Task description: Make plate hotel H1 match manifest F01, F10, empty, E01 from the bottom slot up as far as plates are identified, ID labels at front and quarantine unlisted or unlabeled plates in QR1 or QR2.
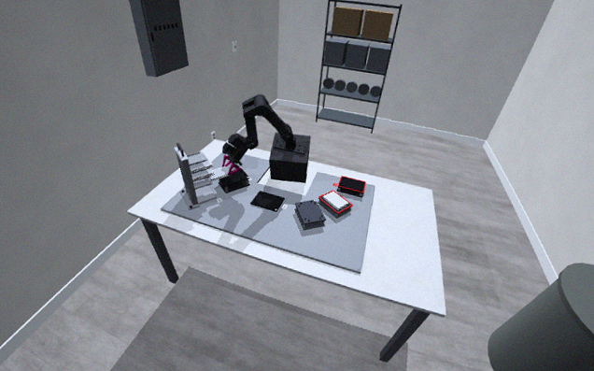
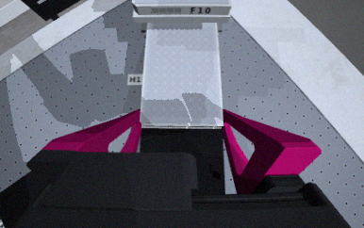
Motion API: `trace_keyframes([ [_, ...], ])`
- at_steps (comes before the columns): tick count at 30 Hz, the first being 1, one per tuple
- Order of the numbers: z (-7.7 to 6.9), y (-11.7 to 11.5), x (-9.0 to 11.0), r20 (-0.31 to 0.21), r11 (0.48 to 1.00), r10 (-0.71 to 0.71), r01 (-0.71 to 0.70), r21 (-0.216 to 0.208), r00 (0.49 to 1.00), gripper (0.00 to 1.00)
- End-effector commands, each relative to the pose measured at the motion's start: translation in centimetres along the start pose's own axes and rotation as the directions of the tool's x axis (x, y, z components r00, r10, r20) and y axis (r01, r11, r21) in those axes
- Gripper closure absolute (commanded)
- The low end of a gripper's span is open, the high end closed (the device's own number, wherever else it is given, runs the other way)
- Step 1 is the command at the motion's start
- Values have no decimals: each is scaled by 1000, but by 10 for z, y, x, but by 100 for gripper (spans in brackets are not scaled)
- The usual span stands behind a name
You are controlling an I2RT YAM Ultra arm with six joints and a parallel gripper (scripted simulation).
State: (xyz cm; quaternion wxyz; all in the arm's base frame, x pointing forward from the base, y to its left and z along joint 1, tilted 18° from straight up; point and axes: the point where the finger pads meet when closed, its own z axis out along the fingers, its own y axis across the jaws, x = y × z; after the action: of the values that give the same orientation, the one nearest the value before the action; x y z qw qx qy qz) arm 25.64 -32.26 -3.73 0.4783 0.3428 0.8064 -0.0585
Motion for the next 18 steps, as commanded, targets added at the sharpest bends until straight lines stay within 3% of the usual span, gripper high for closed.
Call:
trace_keyframes([
  [1,0,-1,-5,14,1000,-5,5,3,1000,14],
  [18,3,-1,-7,14,1000,-5,5,3,1000,14],
])
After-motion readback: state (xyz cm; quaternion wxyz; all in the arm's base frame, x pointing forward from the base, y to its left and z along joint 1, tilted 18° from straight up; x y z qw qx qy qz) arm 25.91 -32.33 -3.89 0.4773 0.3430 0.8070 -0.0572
